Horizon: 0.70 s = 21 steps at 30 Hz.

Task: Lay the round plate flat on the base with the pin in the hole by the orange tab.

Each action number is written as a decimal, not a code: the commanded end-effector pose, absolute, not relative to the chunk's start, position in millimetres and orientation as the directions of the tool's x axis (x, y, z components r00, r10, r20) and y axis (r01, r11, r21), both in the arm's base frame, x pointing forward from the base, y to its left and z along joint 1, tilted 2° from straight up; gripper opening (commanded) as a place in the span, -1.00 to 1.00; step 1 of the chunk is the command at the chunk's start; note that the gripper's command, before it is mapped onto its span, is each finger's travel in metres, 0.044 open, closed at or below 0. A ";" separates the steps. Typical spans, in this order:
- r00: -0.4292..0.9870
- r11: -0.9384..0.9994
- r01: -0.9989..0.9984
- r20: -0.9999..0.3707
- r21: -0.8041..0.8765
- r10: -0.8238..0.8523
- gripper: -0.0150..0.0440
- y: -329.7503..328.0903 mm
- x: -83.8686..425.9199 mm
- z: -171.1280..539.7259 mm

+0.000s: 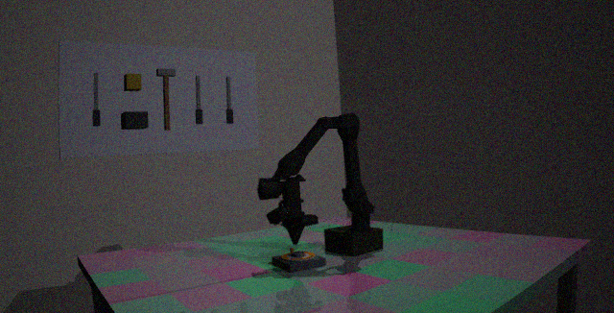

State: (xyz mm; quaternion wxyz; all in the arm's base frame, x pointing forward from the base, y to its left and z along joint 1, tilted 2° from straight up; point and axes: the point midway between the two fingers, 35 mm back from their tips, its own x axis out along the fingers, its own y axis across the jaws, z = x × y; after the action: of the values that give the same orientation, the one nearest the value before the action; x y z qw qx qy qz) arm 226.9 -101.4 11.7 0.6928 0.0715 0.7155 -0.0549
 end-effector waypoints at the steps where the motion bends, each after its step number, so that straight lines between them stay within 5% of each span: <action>1: -0.016 0.985 0.174 -1.000 0.014 0.017 -0.49 -102.8 229.0 34.7; 21: -0.014 0.984 0.178 -1.000 0.016 0.019 -0.49 -102.1 228.6 38.1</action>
State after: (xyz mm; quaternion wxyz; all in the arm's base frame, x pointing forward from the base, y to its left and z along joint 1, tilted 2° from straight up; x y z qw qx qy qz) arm 228.6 -102.1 38.5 0.6985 0.0693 0.7100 -0.0567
